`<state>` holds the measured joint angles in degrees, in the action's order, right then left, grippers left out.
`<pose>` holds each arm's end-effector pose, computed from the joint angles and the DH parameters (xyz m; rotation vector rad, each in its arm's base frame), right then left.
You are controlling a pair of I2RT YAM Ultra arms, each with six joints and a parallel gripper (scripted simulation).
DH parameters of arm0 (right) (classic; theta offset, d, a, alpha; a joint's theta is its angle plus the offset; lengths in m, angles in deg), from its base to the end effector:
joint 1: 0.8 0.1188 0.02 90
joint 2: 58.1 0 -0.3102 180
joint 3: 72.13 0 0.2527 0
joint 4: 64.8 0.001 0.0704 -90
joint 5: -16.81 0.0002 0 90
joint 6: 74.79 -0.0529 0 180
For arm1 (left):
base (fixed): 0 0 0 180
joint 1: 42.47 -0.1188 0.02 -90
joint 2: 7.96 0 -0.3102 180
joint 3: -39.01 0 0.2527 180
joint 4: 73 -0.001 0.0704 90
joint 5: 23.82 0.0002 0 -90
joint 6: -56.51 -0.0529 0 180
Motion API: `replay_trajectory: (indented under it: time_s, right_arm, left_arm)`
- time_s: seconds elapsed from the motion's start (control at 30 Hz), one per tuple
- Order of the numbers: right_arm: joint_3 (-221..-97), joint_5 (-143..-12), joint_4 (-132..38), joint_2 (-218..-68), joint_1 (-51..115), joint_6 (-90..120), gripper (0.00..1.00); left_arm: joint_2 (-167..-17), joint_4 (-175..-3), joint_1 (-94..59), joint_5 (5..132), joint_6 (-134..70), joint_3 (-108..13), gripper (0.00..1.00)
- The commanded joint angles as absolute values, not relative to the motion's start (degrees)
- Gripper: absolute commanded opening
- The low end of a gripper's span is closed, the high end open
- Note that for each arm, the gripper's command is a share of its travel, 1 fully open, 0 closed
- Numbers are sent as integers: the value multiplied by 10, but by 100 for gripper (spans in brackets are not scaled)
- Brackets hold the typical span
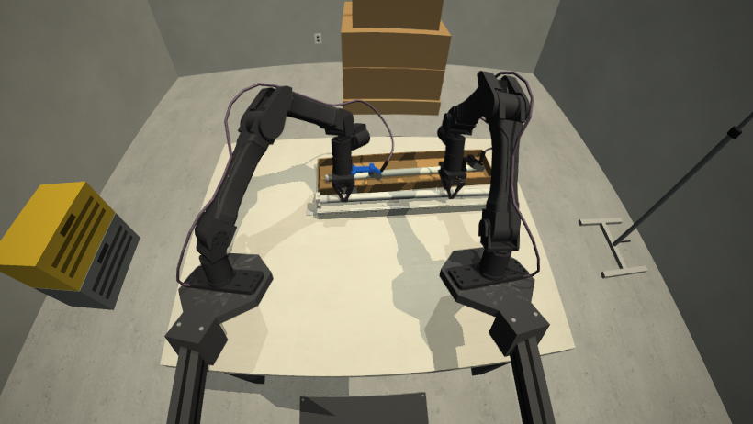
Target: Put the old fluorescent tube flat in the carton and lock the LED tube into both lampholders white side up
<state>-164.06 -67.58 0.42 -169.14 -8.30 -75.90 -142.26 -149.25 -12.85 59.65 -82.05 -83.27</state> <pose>0.3783 -0.0540 0.2031 2.2813 1.9523 -0.0105 0.4271 -0.2348 0.1653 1.9685 2.4273 0.1836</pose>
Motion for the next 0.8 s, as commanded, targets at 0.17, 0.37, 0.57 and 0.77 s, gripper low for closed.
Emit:
replay_trajectory:
  time_s: [0.17,0.37,0.57,0.77]
  right_arm:
    - [-1636,-667,2,-1671,-86,-765,49]
    - [-1636,-667,2,-1671,-86,-765,49]
    - [-1646,-667,-5,-1671,-86,-764,11]
    - [-1646,-667,-5,-1671,-86,-764,11]
  left_arm:
    - [-1404,-1482,-121,597,-827,-852,11]
    - [-1404,-1482,-121,597,-827,-852,11]
    - [-1404,-1482,-121,597,-827,-852,11]
    - [-1404,-1482,-121,597,-827,-852,11]
